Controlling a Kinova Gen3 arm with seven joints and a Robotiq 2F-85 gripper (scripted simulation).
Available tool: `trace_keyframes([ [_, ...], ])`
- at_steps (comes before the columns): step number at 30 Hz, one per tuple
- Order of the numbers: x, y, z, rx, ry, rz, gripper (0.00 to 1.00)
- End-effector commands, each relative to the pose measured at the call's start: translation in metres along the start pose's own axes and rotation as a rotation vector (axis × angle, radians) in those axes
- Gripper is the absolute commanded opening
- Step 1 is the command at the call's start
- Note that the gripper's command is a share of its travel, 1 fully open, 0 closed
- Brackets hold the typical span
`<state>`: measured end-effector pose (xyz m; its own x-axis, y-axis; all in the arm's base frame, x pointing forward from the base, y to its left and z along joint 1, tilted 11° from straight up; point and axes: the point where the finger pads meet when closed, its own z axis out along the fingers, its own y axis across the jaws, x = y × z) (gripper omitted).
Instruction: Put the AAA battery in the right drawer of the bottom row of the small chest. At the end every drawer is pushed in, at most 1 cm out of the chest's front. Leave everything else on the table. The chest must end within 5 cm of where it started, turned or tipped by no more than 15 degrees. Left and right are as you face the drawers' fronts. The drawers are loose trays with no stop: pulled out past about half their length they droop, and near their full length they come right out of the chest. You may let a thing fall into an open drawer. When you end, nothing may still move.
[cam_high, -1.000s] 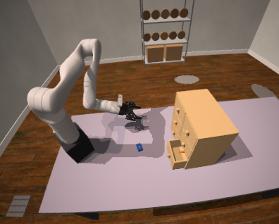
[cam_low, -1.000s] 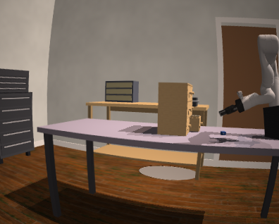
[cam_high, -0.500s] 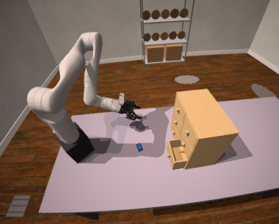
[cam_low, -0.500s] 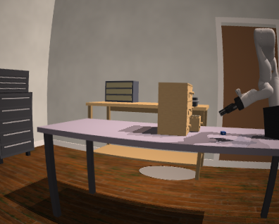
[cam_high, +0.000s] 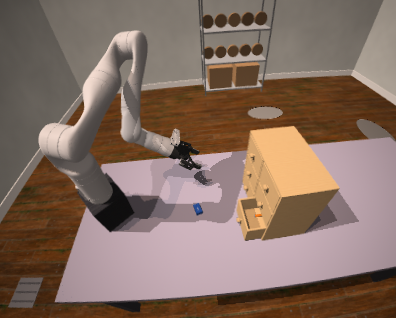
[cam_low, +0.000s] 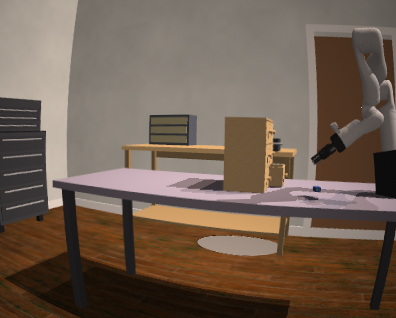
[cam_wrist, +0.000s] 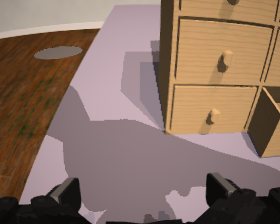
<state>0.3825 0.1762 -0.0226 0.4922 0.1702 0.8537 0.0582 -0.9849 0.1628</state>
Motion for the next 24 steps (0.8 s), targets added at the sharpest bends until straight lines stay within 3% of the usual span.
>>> trace_keyframes([
  [1,0.0095,-0.0015,-0.0013,0.002,-0.003,0.025,1.0],
  [24,0.0145,-0.0013,-0.005,0.004,-0.193,0.025,1.0],
])
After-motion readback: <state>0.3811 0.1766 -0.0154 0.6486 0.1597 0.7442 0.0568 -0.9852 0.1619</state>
